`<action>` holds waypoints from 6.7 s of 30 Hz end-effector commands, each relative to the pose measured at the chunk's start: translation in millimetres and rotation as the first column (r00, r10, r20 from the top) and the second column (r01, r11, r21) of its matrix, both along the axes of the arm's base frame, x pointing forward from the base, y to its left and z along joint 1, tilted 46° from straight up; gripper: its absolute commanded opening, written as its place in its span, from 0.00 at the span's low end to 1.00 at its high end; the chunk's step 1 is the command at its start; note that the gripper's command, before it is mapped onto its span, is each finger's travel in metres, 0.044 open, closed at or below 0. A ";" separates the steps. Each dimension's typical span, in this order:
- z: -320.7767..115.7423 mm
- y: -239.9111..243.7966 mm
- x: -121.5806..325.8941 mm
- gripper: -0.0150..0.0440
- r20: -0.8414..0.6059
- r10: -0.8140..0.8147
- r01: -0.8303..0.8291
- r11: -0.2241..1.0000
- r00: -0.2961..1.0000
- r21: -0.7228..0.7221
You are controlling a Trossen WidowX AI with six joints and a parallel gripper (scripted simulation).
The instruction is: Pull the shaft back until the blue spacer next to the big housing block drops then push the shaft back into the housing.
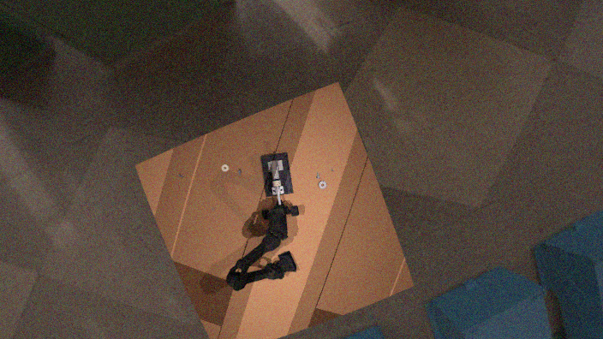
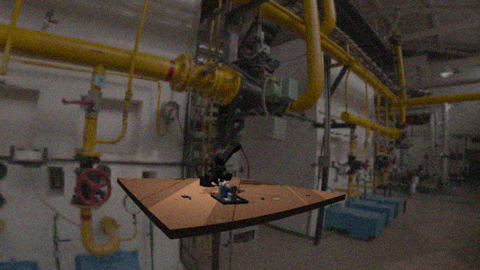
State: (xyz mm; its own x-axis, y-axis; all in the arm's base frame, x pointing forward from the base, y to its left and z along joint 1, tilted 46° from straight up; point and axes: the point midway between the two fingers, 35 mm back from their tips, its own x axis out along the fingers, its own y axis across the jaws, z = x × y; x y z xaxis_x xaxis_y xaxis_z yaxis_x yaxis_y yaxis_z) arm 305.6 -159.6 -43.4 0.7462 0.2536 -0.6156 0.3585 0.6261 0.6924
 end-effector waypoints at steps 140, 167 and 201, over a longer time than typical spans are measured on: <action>-1.4 -5.9 15.0 0.25 0.004 -0.002 0.002 1.000 1.000 0.000; -1.7 -6.6 17.2 0.25 0.004 -0.002 0.002 1.000 1.000 0.000; -2.1 -7.5 19.8 0.25 0.004 -0.002 0.002 1.000 1.000 0.000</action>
State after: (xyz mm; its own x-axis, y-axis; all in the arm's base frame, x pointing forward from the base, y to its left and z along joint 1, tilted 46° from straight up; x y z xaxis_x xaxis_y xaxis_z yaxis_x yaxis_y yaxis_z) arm 324.3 -167.0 -46.3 0.7469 0.2503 -0.6161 0.3599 0.6269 0.6910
